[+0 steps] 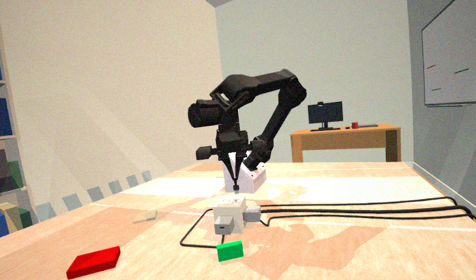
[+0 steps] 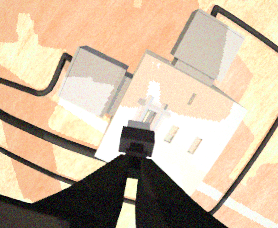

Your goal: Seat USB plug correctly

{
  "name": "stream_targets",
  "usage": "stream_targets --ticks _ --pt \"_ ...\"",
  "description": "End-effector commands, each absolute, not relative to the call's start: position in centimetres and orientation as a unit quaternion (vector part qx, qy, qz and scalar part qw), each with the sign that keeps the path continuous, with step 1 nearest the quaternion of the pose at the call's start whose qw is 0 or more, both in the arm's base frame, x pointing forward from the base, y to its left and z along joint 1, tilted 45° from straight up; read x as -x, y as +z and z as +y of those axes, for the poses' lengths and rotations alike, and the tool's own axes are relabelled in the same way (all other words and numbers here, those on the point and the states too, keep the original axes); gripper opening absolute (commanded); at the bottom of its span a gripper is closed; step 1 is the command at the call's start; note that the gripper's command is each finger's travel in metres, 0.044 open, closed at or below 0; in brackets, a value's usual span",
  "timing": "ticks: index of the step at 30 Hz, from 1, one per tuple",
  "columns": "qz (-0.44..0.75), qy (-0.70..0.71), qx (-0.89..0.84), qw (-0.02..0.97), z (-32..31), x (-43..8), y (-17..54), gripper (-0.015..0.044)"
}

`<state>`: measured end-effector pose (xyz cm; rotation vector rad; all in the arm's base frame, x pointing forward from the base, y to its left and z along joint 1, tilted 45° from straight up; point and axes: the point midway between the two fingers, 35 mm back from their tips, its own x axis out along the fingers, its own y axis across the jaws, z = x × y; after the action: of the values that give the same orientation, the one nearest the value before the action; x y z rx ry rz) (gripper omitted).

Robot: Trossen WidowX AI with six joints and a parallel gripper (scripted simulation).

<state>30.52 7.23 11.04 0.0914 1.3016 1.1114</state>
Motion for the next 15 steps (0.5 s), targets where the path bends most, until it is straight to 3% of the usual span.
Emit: stream_targets --ticks 1,15 --pt "0.549 0.518 -0.007 0.656 7.22 -30.52 11.02 0.0000" --pt "0.445 0.609 0.112 0.646 7.22 -30.52 11.02 0.0000"
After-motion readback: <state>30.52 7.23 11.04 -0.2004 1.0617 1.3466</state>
